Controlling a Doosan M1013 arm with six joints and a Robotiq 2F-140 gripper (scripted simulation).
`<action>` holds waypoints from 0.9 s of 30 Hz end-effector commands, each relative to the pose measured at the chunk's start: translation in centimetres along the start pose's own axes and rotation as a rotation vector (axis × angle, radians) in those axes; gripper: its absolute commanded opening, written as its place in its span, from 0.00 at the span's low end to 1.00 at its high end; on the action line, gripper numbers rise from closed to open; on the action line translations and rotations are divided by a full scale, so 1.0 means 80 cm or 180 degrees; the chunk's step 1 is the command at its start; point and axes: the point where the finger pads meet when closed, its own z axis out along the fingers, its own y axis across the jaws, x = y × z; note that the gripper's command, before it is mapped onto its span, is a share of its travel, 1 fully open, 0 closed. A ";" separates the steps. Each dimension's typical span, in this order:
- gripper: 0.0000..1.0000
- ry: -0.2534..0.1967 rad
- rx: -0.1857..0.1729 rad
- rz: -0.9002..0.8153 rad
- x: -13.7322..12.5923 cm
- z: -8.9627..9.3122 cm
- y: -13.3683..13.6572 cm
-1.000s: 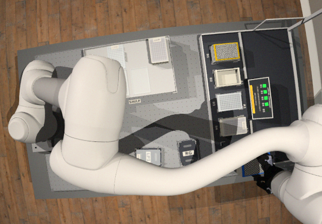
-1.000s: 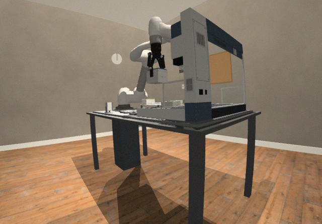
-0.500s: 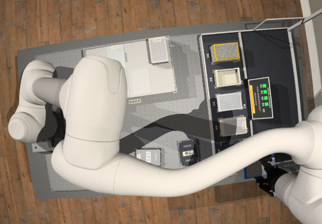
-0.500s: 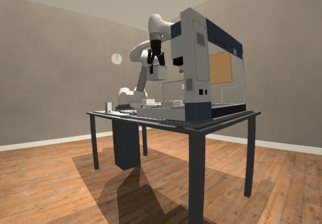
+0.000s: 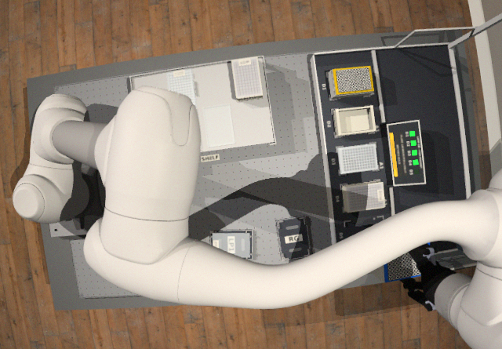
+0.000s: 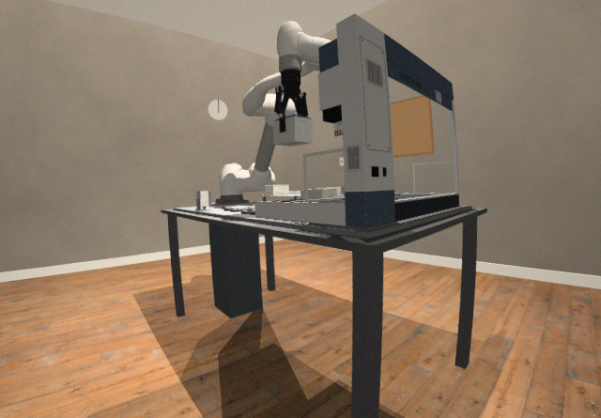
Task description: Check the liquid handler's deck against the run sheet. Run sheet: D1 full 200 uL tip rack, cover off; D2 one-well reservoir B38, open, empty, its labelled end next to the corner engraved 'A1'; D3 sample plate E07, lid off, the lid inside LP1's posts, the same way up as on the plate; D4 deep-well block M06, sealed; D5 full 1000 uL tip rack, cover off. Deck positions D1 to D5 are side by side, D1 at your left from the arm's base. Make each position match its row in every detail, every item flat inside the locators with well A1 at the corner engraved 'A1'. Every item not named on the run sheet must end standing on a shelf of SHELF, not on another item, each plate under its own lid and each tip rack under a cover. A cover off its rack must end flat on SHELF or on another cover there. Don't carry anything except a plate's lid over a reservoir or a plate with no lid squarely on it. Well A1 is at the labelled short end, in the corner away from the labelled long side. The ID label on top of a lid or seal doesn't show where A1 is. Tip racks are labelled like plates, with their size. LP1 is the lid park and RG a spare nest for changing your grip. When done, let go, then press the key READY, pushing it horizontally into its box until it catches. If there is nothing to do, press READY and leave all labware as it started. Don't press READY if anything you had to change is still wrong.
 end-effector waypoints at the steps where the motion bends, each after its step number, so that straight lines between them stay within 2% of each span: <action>1: 0.10 0.0006 0.0000 0.0000 0.000 -0.006 0.000; 12: 0.10 0.0006 0.0000 0.0000 -0.006 -0.006 0.000; 27: 0.10 0.0006 0.0000 0.0000 -0.100 -0.006 -0.001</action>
